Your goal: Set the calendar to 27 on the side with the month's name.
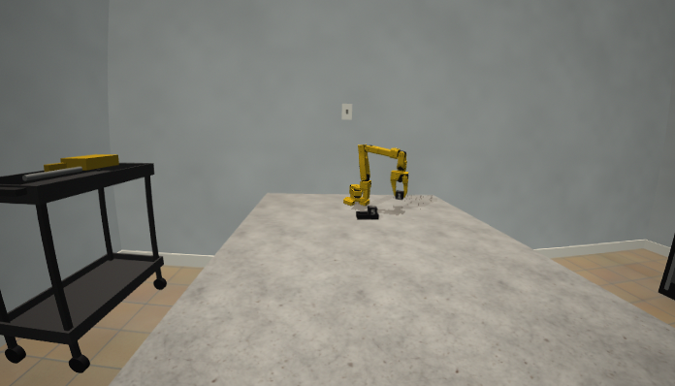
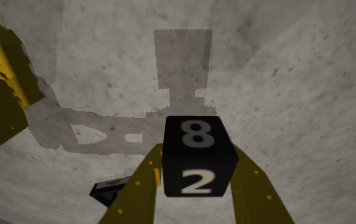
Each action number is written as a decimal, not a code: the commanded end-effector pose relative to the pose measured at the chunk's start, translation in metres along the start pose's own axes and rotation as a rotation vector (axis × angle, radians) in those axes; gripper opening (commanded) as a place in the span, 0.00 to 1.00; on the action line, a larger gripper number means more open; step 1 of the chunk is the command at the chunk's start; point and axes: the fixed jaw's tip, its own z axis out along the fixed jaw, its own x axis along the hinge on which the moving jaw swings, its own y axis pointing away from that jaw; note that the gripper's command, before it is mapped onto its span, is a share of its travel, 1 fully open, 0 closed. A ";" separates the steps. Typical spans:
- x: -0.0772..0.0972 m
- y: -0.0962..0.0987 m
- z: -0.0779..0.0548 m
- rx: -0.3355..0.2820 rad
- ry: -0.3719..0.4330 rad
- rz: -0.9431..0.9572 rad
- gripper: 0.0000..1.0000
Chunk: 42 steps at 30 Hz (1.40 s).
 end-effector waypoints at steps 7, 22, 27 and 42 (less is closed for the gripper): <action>0.007 -0.007 -0.011 0.069 0.003 0.036 0.00; 0.073 0.015 -0.010 0.068 -0.004 0.467 0.00; 0.105 0.038 -0.009 0.067 -0.008 0.710 0.00; 0.145 0.095 -0.006 0.062 -0.015 1.141 0.00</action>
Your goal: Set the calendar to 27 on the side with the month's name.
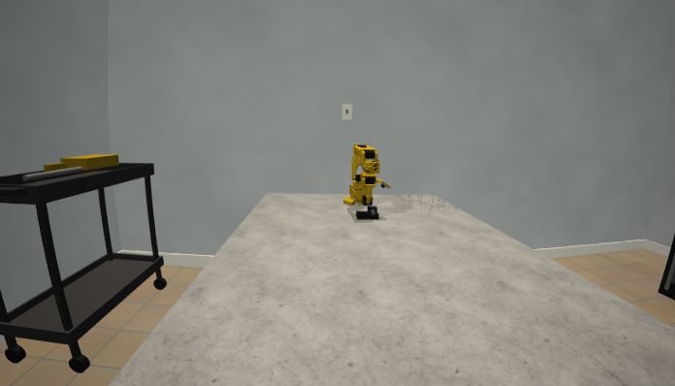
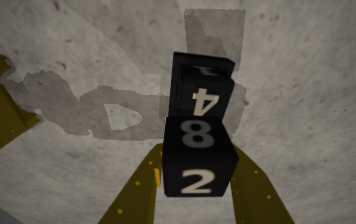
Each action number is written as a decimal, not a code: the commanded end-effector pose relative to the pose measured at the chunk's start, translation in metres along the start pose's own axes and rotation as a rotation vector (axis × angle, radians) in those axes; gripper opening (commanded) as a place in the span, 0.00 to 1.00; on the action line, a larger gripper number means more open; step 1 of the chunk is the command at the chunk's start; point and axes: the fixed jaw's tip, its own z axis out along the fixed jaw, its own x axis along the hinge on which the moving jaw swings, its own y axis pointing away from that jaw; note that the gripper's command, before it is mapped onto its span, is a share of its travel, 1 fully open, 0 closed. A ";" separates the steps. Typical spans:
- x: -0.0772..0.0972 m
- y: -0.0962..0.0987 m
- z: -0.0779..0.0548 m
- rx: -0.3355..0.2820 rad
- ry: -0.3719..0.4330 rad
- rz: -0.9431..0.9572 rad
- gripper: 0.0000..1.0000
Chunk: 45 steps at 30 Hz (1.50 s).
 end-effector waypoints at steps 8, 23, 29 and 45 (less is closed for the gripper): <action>0.016 -0.006 -0.008 0.049 0.000 0.095 0.00; 0.016 -0.009 -0.013 0.066 0.001 0.107 0.00; 0.016 -0.009 -0.012 0.066 0.001 0.107 0.00; 0.016 -0.009 -0.006 0.066 0.001 0.108 0.00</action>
